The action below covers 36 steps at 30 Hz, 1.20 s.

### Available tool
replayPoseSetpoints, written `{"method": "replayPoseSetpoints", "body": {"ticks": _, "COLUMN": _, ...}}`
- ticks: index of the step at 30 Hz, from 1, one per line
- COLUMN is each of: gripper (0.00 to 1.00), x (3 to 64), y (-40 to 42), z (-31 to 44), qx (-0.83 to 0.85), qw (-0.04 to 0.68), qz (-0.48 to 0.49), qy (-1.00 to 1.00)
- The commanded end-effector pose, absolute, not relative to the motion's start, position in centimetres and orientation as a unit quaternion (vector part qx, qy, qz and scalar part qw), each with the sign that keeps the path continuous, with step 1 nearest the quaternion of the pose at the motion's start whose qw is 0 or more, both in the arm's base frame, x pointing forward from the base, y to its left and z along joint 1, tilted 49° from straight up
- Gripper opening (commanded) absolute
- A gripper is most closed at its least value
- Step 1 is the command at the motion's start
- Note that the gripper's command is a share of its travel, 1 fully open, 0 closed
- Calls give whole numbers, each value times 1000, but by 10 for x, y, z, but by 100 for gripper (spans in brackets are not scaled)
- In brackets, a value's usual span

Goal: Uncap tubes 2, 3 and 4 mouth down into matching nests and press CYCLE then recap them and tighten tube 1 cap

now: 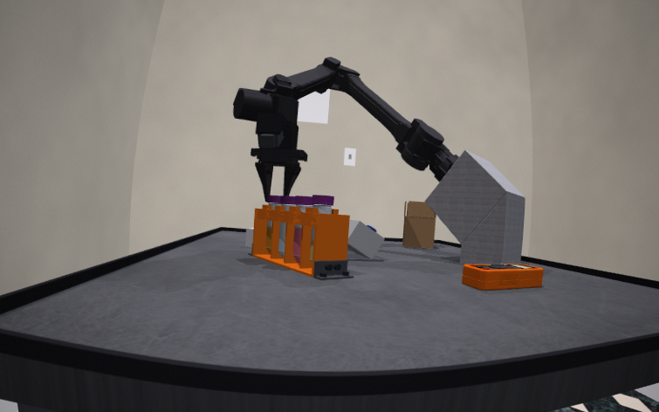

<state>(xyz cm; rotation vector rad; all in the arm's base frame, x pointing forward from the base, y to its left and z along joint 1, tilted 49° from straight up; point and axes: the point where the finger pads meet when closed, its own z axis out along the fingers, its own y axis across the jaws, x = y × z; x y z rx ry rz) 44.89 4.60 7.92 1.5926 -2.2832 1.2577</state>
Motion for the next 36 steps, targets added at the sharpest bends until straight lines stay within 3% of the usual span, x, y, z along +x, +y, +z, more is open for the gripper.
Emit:
{"method": "replayPoseSetpoints", "body": {"ticks": 1, "gripper": 0, "x": 459, "y": 53, "z": 84, "qx": 415, "qw": -25, "qz": 414, "qy": -810}}
{"method": "replayPoseSetpoints", "body": {"ticks": 36, "gripper": 0, "x": 458, "y": 55, "z": 79, "qx": -198, "qw": -282, "qz": 302, "qy": -889}}
